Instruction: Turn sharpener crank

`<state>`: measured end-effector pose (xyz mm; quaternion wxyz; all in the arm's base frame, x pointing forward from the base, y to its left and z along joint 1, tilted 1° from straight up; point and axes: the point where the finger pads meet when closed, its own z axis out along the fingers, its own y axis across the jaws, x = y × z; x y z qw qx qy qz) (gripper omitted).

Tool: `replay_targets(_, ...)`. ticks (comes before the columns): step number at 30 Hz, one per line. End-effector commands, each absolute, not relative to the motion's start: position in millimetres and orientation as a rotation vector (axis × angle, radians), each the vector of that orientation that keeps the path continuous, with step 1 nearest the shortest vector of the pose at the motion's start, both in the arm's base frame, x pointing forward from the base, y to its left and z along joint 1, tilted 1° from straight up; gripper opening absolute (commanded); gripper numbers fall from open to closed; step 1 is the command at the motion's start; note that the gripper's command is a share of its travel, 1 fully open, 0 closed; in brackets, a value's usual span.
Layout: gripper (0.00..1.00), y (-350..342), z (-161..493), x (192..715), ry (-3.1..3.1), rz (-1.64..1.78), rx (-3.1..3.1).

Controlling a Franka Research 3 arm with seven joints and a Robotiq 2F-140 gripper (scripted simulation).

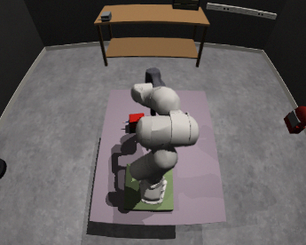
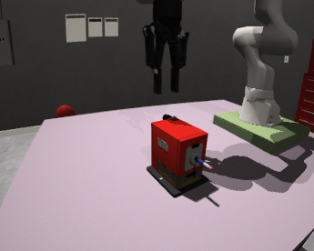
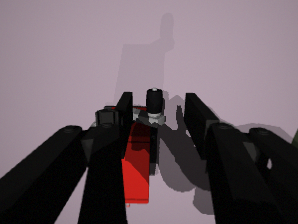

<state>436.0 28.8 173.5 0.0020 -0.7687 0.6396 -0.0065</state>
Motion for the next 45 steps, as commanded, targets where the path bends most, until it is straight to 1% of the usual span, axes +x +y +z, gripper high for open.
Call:
replay_targets(1, 0.39, 28.5, 173.5, 437.1, 2.011, -0.025, -2.409)
replay_targets(20, 0.39, 28.5, 170.0, 437.2, 2.011, -0.021, -2.409)
replay_targets(45, 0.39, 28.8, 141.6, 438.1, 2.011, -0.019, -2.408)
